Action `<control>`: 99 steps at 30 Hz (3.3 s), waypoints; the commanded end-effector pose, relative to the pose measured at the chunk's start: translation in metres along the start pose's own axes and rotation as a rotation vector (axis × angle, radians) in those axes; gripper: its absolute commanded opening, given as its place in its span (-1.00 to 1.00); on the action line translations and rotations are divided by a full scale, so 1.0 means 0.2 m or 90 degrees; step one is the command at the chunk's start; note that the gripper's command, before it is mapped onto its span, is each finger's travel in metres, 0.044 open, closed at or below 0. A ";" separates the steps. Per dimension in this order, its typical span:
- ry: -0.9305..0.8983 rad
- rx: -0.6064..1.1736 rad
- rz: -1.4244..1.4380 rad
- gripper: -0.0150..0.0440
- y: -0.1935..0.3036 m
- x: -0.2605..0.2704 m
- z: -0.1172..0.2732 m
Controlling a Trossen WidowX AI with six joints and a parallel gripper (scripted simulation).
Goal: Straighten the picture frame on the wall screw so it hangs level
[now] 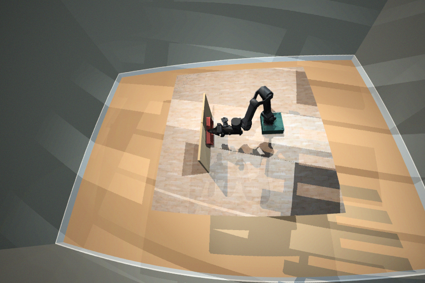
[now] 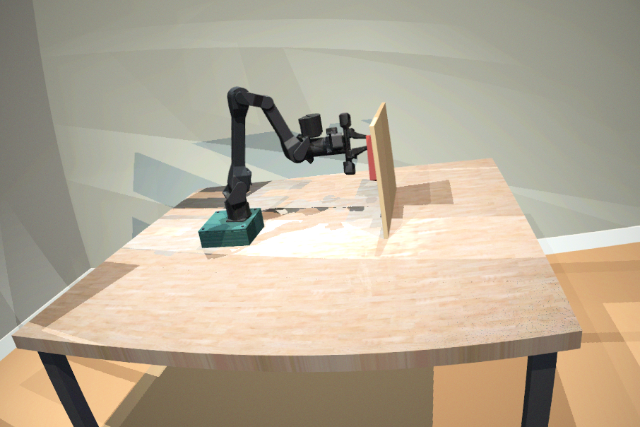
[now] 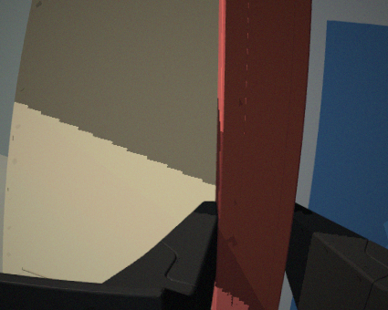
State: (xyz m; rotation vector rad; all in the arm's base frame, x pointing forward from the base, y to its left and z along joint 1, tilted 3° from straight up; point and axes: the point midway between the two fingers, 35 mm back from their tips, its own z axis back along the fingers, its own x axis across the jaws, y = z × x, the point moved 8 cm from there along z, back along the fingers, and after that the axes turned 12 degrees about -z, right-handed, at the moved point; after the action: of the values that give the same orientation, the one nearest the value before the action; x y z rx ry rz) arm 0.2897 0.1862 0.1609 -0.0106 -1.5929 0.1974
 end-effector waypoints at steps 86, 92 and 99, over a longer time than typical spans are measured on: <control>-0.004 -0.002 -0.005 -0.49 -0.04 -0.03 0.00; -0.004 -0.002 -0.013 -0.49 -0.04 -0.03 0.00; -0.004 -0.002 -0.055 -0.49 -0.04 -0.02 0.00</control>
State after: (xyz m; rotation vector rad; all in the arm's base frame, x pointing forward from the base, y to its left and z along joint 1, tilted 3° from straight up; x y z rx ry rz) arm 0.2908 0.1786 0.1572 0.0447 -1.5968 0.1390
